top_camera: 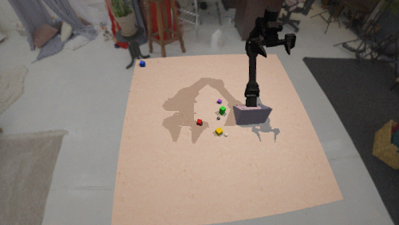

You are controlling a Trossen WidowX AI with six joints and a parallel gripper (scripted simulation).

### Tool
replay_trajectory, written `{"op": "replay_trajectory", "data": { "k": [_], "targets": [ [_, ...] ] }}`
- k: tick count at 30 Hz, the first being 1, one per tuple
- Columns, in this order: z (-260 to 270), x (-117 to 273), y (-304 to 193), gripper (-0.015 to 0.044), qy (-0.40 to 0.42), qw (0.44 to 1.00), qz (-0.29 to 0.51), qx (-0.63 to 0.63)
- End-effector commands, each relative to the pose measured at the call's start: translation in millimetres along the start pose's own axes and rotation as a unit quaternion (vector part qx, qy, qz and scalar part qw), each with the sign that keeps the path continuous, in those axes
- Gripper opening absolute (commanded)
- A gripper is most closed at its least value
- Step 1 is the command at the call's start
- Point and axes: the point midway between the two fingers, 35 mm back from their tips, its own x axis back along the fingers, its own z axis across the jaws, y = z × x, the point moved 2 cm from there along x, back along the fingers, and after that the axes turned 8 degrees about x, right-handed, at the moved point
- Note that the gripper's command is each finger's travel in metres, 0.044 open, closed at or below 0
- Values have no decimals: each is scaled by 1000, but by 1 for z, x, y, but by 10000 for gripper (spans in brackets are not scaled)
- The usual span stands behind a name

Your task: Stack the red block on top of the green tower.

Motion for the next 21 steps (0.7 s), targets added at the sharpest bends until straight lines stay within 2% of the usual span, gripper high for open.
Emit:
{"op": "replay_trajectory", "data": {
  "k": [1, 11, 21],
  "targets": [
    [-52, -33, -28, 440, -71, 993, 63, -77],
    [-172, -75, -112, 440, -235, 919, 183, -258],
    [-271, -76, -223, 440, -388, 776, 285, -408]
  ]
}}
